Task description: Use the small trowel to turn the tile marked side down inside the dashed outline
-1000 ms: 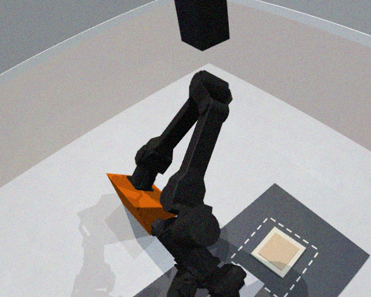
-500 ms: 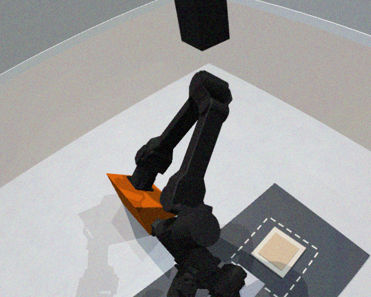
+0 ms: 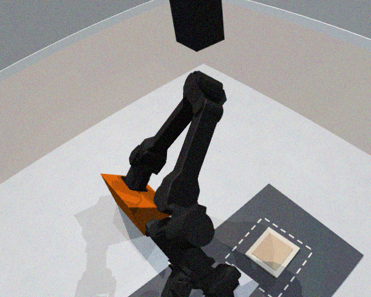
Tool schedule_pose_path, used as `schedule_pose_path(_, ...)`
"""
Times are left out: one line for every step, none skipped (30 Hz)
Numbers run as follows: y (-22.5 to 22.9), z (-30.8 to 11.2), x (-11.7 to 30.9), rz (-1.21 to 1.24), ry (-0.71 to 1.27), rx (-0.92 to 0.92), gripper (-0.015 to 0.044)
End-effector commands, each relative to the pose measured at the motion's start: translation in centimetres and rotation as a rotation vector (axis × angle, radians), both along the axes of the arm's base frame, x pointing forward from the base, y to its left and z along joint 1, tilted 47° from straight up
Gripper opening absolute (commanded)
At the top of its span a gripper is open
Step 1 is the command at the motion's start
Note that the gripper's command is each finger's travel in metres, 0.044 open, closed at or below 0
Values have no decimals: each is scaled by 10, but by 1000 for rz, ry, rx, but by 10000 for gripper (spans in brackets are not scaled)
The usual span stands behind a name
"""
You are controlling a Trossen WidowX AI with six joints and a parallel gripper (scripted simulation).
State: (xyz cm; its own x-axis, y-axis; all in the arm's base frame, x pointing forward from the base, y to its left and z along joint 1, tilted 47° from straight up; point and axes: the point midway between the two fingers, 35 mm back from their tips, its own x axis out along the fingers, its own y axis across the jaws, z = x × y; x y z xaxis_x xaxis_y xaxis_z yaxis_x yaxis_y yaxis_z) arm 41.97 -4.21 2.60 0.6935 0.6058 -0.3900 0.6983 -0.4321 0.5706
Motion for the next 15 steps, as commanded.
schedule_pose_path(-3,1,1,-3,-8,-5,0)
schedule_pose_path(-2,1,1,-3,-7,-4,0)
schedule_pose_path(-2,1,1,-2,-4,-3,0)
schedule_pose_path(-1,0,0,-1,-2,-1,0)
schedule_pose_path(0,0,0,0,0,0,0)
schedule_pose_path(0,0,0,0,0,0,0)
schedule_pose_path(0,0,0,0,1,0,0)
schedule_pose_path(0,0,0,0,1,0,0)
schedule_pose_path(0,0,0,0,1,0,0)
schedule_pose_path(0,-1,0,2,1,0,0)
schedule_pose_path(-1,-3,-1,6,1,-2,0)
schedule_pose_path(-3,-6,-2,14,0,-6,0)
schedule_pose_path(-5,-10,-4,23,-1,-9,0)
schedule_pose_path(-6,-14,-5,32,-2,-12,0)
schedule_pose_path(-8,-18,-7,41,-4,-15,0)
